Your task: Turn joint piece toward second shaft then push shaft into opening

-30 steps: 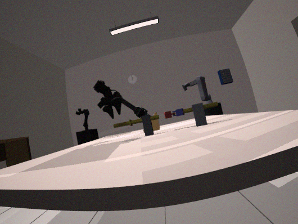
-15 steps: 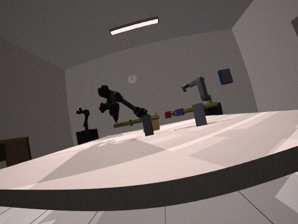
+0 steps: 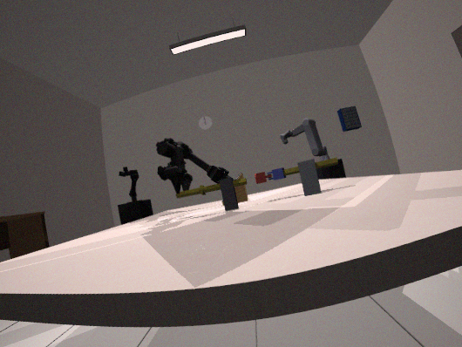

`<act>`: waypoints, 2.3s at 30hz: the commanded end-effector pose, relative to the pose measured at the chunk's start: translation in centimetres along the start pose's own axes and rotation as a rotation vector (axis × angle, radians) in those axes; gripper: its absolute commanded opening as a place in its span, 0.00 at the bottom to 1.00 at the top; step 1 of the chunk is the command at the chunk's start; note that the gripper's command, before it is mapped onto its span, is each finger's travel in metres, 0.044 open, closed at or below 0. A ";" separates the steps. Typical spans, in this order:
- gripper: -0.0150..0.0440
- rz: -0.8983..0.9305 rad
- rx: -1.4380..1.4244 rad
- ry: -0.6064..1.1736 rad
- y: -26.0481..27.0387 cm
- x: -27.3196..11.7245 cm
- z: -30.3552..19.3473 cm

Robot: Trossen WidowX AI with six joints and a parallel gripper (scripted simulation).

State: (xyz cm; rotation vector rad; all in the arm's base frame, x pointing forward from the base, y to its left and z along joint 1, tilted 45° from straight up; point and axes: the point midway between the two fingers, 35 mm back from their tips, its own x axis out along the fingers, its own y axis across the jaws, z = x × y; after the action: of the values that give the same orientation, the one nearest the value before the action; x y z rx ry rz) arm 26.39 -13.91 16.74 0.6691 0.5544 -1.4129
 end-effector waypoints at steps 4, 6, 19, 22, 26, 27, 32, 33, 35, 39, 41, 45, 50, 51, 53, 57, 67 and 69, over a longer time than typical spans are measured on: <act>1.00 0.003 0.032 -0.011 -0.1 0.3 0.0; 1.00 0.003 0.032 -0.011 -0.1 0.6 0.0; 1.00 0.002 0.032 -0.012 -0.1 2.7 0.0; 1.00 0.002 0.032 -0.012 -0.1 3.1 0.0; 0.91 0.002 0.032 -0.013 -0.1 3.2 0.0; 0.87 0.002 0.032 -0.013 -0.1 3.2 0.0; 0.64 0.002 0.032 -0.013 -0.1 3.2 0.0; 0.60 0.002 0.032 -0.013 -0.1 3.2 0.0; 0.51 0.002 0.032 -0.013 -0.1 3.2 0.0; 0.43 0.002 0.032 -0.013 -0.1 3.2 0.0; 0.43 0.002 0.032 -0.013 -0.1 3.2 0.0; 0.43 0.002 0.032 -0.013 -0.1 3.2 0.0; 0.43 0.002 0.032 -0.013 -0.1 3.2 0.0; 0.43 0.002 0.032 -0.013 -0.1 3.2 0.0; 0.37 0.002 0.032 -0.013 -0.1 3.2 0.0; 0.37 0.002 0.032 -0.013 -0.1 3.2 0.0; 0.37 0.002 0.034 -0.016 -0.2 3.2 0.0; 0.37 0.002 0.034 -0.016 -0.2 3.2 0.0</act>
State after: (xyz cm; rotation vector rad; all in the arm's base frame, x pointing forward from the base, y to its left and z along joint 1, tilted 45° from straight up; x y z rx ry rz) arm 26.52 -16.17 14.52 0.6851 0.5180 -1.4275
